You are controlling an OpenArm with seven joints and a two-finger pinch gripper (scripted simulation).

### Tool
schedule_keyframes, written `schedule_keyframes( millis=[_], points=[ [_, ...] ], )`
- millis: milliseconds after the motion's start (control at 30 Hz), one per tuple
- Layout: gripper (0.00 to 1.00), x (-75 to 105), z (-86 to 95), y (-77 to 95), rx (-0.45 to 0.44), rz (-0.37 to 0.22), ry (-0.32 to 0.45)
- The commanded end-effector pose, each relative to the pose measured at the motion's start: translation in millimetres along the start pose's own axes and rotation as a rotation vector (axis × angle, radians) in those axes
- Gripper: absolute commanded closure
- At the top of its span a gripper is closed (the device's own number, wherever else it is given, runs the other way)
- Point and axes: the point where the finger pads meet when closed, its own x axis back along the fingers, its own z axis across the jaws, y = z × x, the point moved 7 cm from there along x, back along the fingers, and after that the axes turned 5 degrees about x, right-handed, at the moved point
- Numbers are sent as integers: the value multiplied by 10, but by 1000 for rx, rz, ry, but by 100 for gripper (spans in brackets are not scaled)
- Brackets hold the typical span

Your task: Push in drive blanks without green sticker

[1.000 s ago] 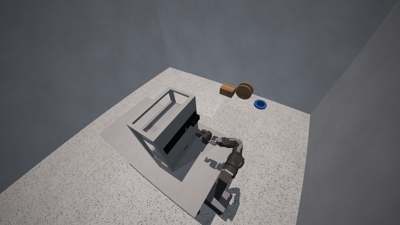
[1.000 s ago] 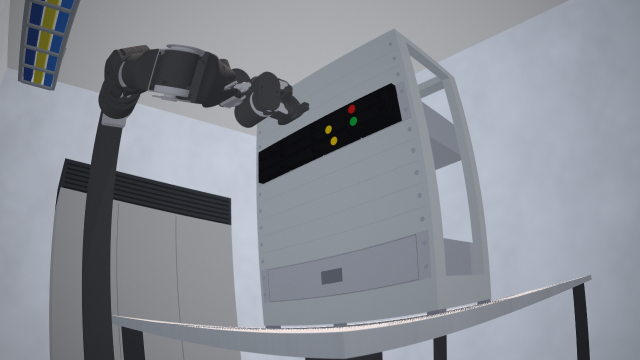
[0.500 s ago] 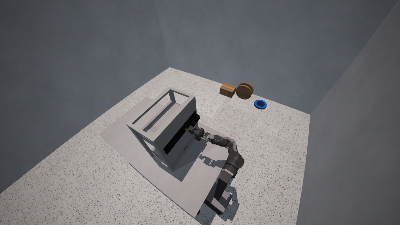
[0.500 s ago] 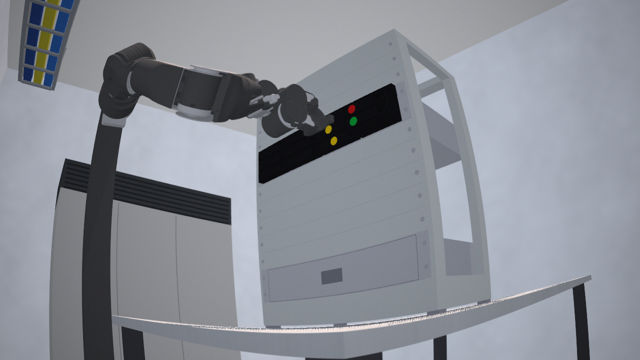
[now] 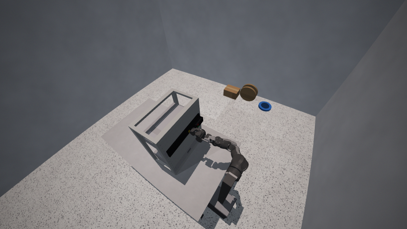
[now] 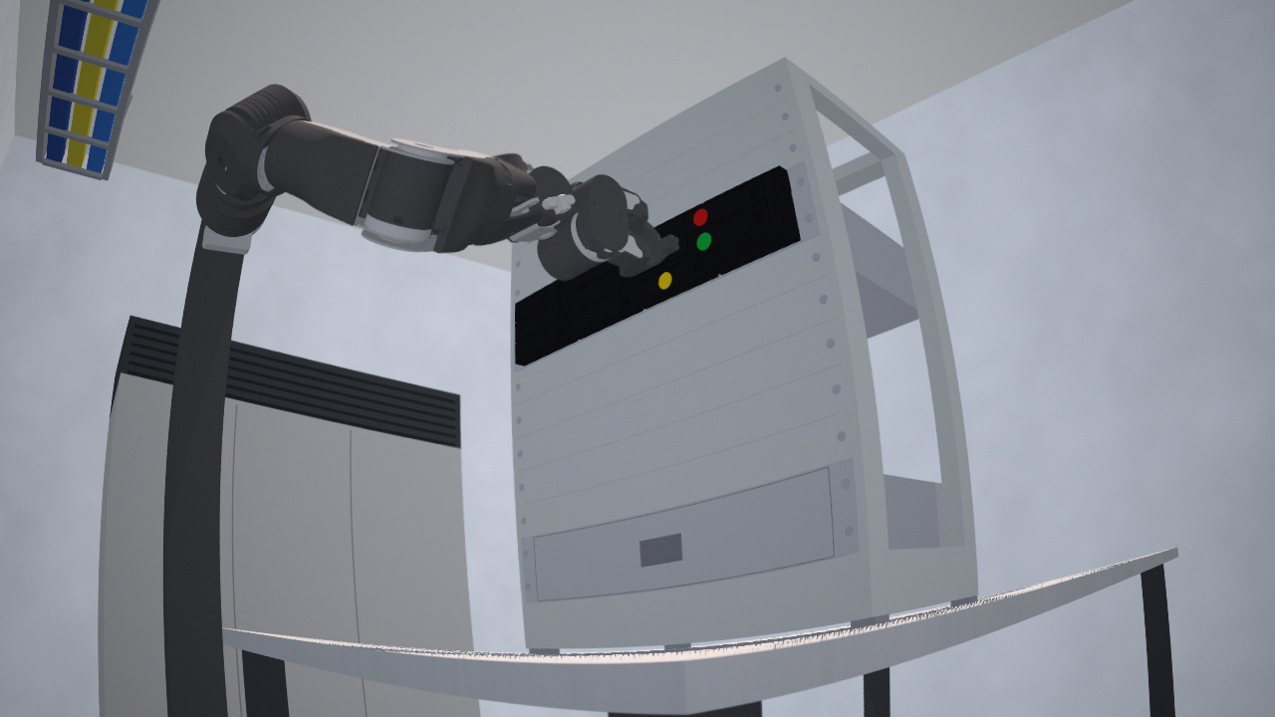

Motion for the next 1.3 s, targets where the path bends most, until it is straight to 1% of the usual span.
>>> schedule_keyframes(
  millis=[0,600,1100,1267],
  points=[
    [100,-1,32,-1,2,1,14],
    [100,-4,69,-23,3,2,15],
    [100,-5,68,-23,2,2,15],
    [100,-33,38,-20,2,0,12]
  ],
)
